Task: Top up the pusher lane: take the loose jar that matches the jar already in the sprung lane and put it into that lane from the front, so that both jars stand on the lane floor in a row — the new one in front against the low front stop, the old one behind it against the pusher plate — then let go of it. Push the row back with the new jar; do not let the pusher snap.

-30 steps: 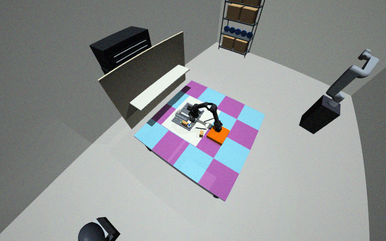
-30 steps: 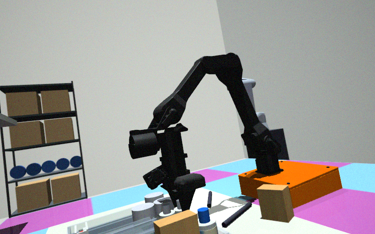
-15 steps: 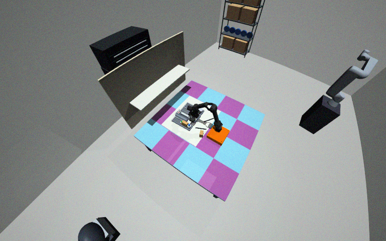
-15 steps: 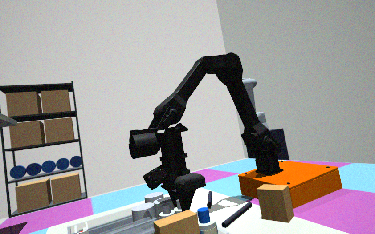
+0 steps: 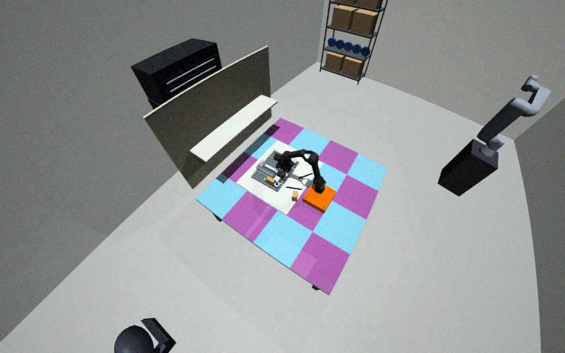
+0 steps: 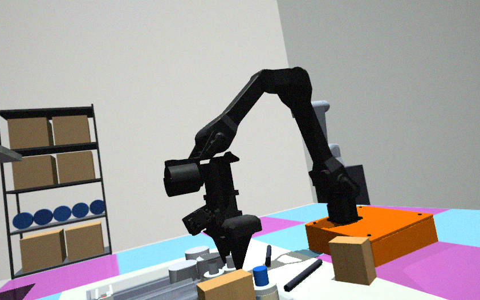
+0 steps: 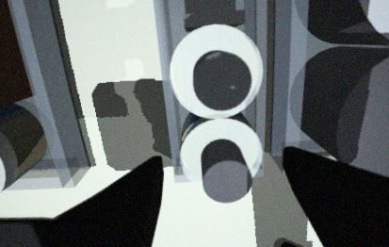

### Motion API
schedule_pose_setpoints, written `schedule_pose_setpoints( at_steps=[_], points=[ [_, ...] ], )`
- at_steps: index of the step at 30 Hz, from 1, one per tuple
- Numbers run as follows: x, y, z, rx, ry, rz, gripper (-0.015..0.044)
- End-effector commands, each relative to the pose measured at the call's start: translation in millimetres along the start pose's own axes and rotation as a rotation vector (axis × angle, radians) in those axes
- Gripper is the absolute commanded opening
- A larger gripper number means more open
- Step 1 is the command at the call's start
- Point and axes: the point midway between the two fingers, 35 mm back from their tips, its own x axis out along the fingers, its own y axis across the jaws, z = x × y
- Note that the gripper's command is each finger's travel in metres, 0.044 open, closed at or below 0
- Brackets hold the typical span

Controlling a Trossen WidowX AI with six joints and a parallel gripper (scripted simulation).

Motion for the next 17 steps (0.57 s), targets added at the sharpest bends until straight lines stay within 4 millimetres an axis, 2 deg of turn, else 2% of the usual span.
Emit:
schedule_pose_setpoints(
  at_steps=[1, 7, 17],
  points=[
    [-7, 0, 1, -0.004, -0.007, 0.002, 0.0283],
    [-7, 0, -7, -0.004, -0.007, 0.002, 0.0283],
    [-9, 0, -42, -0.004, -0.004, 0.002, 0.0283]
  ],
)
